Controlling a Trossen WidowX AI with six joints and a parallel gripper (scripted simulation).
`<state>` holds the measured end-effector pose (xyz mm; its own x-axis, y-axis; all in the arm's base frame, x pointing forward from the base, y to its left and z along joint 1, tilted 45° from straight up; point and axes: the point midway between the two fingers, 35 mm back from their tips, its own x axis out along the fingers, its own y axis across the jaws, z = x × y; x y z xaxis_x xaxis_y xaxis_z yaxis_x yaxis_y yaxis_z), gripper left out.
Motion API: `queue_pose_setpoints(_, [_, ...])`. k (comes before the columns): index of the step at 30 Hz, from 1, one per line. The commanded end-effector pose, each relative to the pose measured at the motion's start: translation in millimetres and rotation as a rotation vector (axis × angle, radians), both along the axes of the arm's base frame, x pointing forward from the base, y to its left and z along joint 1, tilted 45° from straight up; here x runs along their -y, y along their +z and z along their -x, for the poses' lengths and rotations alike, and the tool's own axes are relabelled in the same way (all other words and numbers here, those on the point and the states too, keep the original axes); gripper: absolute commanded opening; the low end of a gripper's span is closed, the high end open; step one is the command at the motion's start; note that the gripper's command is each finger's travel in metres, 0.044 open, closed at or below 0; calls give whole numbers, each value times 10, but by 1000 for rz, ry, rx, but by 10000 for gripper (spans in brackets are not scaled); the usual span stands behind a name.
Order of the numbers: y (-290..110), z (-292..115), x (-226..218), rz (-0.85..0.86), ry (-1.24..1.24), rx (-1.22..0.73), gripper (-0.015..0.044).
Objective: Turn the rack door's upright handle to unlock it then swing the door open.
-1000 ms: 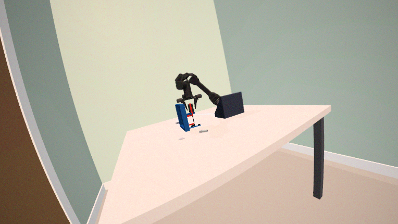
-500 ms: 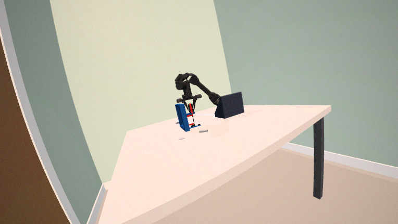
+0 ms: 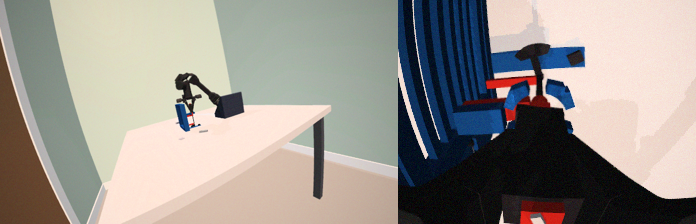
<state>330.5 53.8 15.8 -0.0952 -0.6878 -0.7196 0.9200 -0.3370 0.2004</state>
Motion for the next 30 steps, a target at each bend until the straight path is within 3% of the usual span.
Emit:
queue_pose_setpoints(1, [-3,1,9,1,-5,1,85])
queue_pose_setpoints(11, [-3,1,9,1,-5,1,20])
queue_pose_setpoints(30, [29,145,21,-33,245,-239,20])
